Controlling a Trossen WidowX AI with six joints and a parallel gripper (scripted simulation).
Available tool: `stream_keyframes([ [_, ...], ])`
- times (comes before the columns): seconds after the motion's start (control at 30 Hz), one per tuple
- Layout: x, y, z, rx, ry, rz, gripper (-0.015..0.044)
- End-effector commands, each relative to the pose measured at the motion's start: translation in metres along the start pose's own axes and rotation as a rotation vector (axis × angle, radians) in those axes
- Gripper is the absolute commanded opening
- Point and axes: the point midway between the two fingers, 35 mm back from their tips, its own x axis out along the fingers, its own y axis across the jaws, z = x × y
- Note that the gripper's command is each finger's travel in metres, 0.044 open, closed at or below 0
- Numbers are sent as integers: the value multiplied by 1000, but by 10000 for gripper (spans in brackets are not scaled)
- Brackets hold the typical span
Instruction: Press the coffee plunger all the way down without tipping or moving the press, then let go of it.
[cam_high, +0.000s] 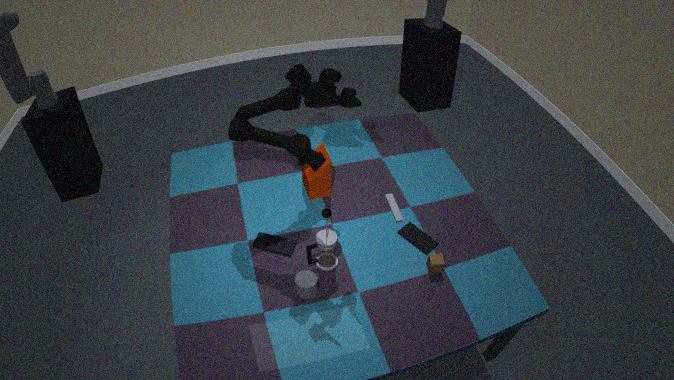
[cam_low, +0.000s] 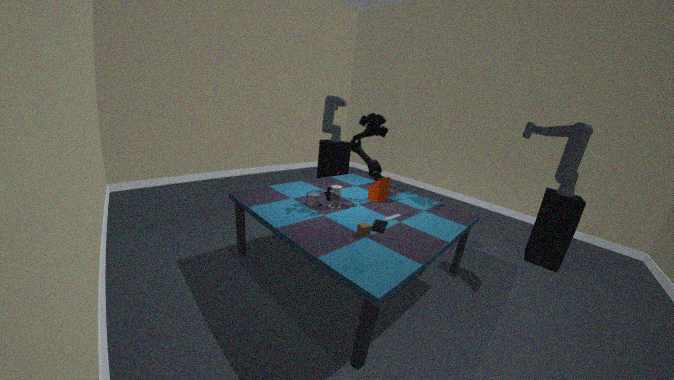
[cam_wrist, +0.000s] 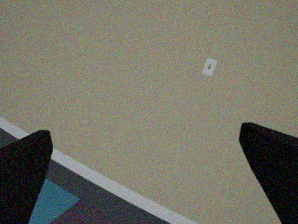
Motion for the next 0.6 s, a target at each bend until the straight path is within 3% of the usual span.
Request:
stream_keyframes([
  [0.0,20,-8,-50,111,191,-74,440],
  [0.33,29,-42,-208,433,707,-458,440],
  [0.57,24,-37,-244,471,770,-518,440],
])
